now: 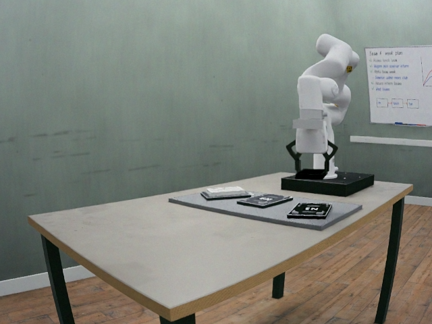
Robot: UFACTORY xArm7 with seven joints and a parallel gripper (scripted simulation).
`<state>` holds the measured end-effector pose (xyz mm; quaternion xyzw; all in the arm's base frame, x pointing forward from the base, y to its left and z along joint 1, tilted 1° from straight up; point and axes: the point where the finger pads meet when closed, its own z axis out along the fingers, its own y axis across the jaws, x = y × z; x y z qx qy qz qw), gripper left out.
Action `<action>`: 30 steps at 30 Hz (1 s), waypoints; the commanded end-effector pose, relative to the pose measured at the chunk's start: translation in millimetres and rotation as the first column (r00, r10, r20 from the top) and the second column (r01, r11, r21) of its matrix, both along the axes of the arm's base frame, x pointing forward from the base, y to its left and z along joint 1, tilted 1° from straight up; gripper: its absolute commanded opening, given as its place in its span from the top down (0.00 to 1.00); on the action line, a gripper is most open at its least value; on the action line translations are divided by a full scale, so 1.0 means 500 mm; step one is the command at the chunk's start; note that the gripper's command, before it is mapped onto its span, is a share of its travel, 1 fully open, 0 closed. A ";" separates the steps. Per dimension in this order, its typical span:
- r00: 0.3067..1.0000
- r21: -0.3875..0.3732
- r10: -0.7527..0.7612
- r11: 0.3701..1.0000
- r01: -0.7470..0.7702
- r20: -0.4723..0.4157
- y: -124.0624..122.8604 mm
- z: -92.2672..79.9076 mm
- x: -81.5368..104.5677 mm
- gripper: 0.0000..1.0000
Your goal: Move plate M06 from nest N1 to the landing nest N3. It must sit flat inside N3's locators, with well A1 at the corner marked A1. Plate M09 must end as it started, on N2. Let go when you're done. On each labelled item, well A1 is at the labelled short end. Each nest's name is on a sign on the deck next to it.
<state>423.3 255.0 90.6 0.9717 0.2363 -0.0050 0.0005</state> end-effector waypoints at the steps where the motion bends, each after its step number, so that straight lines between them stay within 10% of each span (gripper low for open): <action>1: 0.995 0.001 -0.096 0.995 0.096 0.003 -0.028 0.003 0.000 1.00; 10: 0.923 -0.001 -0.386 0.923 0.386 0.004 -0.118 0.003 -0.010 1.00; 30: 0.909 -0.001 -0.416 0.909 0.416 0.005 -0.277 0.004 -0.027 1.00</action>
